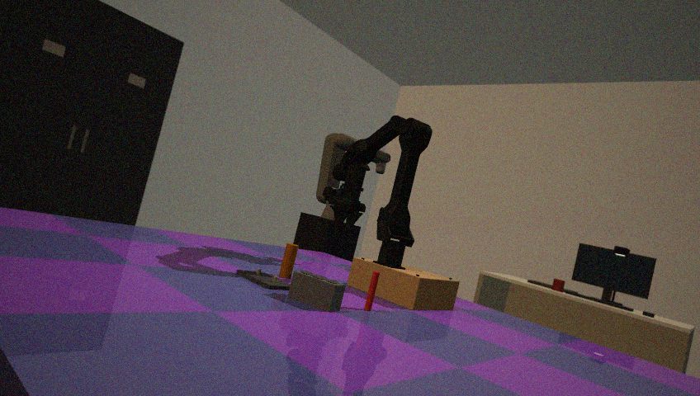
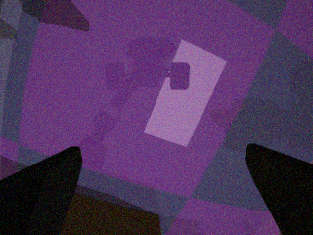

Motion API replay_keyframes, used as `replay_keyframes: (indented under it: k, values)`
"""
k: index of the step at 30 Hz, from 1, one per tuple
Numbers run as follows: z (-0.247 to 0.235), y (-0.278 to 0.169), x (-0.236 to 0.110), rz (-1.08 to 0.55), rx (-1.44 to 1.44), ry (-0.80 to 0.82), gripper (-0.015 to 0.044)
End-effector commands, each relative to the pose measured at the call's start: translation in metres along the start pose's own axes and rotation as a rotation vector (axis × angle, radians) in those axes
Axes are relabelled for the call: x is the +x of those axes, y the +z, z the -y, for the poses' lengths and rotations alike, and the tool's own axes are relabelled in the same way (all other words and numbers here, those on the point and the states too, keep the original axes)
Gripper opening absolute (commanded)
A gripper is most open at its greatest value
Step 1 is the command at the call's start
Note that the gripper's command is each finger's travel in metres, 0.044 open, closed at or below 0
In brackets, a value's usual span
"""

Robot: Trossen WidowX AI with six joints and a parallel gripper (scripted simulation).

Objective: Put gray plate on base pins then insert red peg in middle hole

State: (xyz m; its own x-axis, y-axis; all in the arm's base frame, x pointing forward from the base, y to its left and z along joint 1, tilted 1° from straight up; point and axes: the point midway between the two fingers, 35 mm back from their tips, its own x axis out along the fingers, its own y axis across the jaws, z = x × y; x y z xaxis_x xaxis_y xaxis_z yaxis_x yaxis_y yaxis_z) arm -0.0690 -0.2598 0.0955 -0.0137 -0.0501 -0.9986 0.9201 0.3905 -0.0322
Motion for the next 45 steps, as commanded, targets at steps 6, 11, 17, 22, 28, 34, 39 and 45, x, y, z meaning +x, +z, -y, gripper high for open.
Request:
replay_keyframes:
  k: [6,11,17,22,28,34,39,45]
  values:
    - [-0.101,0.068,-0.012,0.067,-0.064,0.025,0.044]
    - [-0.162,0.085,-0.016,0.088,-0.084,0.054,0.044]
    - [-0.238,0.086,-0.016,0.062,-0.061,0.072,0.044]
    - [-0.31,0.067,-0.016,0.037,-0.053,0.077,0.044]
    - [-0.392,0.025,-0.017,0.012,-0.005,0.08,0.044]
    - [-0.463,-0.042,-0.019,-0.01,0.063,0.078,0.044]
    - [-0.506,-0.115,-0.02,-0.023,0.119,0.07,0.044]
    - [-0.524,-0.172,-0.02,-0.029,0.157,0.063,0.044]
